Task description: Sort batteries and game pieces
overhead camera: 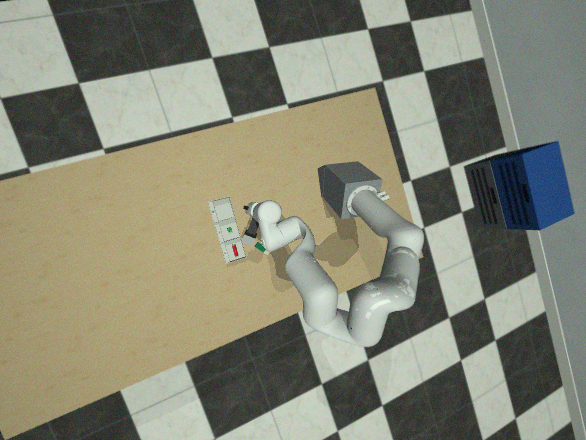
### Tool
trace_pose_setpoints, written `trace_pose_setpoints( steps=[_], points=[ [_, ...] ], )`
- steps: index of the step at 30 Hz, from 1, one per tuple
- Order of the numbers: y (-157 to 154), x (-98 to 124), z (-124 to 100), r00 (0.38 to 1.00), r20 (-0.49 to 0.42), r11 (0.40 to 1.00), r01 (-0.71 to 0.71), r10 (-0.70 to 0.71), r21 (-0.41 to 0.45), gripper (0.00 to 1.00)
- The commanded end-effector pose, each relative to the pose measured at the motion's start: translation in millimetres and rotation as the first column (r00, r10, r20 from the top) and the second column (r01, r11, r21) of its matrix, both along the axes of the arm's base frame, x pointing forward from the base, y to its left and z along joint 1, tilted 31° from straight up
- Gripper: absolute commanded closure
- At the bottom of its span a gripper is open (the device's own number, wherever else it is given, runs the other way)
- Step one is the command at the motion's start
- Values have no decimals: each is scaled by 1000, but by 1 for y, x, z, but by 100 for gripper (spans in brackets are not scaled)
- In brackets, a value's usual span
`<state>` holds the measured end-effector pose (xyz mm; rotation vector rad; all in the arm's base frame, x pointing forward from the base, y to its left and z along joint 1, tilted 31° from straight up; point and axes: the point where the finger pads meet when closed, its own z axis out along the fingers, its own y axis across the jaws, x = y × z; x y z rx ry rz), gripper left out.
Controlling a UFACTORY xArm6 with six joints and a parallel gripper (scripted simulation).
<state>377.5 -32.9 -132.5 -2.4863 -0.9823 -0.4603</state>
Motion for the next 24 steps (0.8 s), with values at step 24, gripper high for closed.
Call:
trace_pose_setpoints(
  steps=[24],
  points=[
    [19, 8, -33, 1000, 5, 1000, 2, -2, -1, 72]
  ],
)
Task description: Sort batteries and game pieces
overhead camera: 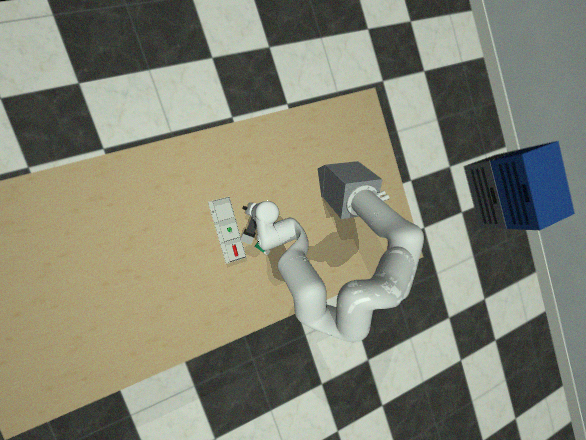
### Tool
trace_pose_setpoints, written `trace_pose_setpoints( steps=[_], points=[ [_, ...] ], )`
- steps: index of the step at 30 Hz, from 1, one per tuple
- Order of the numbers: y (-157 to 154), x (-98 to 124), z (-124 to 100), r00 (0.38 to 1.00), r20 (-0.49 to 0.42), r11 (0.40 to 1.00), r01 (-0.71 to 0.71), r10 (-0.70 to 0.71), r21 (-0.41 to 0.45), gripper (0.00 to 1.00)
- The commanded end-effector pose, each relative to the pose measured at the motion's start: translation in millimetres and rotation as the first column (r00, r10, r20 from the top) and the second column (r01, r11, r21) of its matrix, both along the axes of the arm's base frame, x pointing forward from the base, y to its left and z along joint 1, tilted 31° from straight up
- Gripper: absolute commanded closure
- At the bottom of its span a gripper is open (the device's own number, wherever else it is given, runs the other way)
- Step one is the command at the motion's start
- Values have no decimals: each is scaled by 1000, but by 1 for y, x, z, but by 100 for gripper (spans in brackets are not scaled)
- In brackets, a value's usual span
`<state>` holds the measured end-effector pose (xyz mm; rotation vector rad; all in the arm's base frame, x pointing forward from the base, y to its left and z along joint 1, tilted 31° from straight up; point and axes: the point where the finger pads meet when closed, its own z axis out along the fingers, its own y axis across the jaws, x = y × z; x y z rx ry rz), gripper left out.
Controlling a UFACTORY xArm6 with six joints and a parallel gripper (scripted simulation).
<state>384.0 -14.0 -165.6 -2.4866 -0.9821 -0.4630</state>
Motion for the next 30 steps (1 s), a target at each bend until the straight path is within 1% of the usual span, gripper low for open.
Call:
trace_pose_setpoints(
  steps=[1, 9, 10, 30],
  points=[
    [0, 1, 0, 1000, 3, 1000, 1, -1, -1, 72],
    [0, 1, 0, 1000, 3, 1000, 1, -1, -1, 72],
    [0, 1, 0, 1000, 3, 1000, 1, -1, -1, 100],
    [0, 1, 0, 1000, 3, 1000, 1, -1, -1, 100]
  ],
)
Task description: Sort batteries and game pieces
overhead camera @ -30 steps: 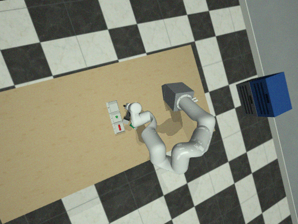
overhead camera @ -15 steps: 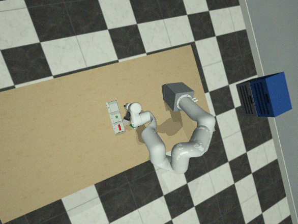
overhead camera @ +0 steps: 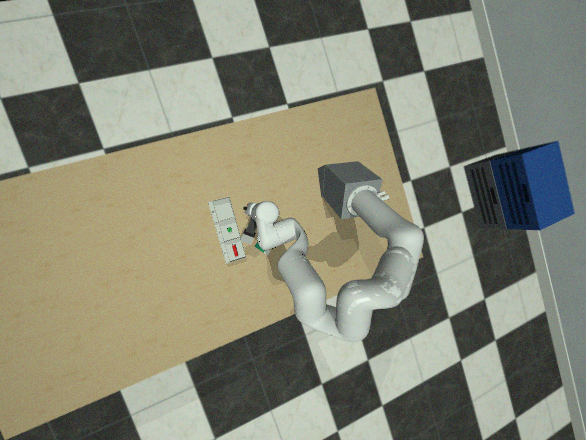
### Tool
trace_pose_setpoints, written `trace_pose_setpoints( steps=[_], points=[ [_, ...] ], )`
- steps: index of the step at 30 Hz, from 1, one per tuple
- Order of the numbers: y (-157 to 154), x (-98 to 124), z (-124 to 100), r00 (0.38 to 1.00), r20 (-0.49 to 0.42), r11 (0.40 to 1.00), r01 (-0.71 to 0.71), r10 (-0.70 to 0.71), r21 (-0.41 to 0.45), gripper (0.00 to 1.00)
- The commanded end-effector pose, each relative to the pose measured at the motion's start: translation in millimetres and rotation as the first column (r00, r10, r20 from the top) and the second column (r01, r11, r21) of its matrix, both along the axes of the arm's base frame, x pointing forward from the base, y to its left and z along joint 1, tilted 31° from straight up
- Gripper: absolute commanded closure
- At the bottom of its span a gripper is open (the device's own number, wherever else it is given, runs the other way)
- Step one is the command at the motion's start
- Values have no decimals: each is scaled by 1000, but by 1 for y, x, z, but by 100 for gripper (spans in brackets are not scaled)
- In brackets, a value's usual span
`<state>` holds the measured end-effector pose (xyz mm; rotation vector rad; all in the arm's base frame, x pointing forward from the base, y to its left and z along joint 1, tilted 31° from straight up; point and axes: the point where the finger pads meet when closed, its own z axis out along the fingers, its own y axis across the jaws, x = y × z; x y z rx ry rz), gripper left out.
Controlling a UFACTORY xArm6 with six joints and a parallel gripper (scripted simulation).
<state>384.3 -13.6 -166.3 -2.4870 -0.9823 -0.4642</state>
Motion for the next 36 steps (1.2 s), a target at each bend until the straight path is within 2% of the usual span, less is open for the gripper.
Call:
trace_pose_setpoints(
  steps=[1, 11, 31, 36],
  points=[
    [-1, 1, 1, 1000, 2, 1000, 1, -1, -1, 100],
    [-1, 1, 1, 1000, 2, 1000, 1, -1, -1, 100],
    [-31, -8, 52, 1000, 2, 1000, 1, -1, -1, 100],
    [-31, -8, 52, 1000, 2, 1000, 1, -1, -1, 100]
  ],
)
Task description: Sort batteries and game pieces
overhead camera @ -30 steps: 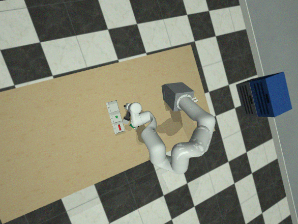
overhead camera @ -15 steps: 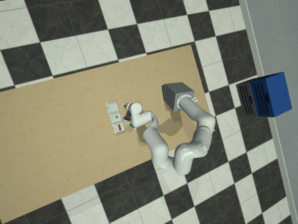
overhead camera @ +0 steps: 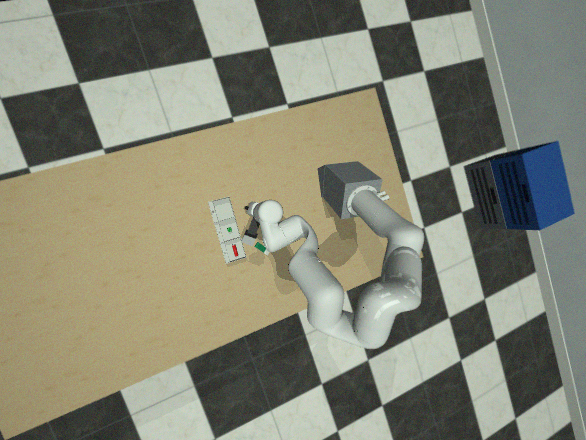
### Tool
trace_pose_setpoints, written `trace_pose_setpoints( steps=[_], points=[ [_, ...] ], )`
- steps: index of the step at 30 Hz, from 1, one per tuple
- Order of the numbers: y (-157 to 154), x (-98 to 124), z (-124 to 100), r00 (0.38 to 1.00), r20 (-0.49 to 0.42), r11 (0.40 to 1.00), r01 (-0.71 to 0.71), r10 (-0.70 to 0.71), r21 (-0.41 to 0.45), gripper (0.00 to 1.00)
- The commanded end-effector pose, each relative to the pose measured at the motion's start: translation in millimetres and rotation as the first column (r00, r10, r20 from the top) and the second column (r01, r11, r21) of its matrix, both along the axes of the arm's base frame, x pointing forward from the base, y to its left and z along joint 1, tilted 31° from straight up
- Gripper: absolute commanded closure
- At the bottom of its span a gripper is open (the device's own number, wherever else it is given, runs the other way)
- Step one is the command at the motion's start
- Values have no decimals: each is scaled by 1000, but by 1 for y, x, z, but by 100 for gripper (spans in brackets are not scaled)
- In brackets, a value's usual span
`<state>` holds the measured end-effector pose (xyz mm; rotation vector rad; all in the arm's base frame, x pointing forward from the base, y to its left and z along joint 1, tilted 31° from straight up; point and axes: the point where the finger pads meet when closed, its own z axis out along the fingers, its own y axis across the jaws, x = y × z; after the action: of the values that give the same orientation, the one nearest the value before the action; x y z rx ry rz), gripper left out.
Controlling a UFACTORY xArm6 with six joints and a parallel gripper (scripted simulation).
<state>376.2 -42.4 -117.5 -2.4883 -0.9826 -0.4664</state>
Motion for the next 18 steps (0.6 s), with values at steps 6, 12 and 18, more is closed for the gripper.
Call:
trace_pose_setpoints(
  steps=[6, 12, 18],
  points=[
    [-2, 0, 3, 1000, 0, 1000, 0, 0, 0, 100],
    [-4, -1, 6, 1000, 0, 1000, 0, 0, 0, 100],
    [-5, -1, 9, 1000, 0, 1000, 0, 0, 0, 100]
  ],
)
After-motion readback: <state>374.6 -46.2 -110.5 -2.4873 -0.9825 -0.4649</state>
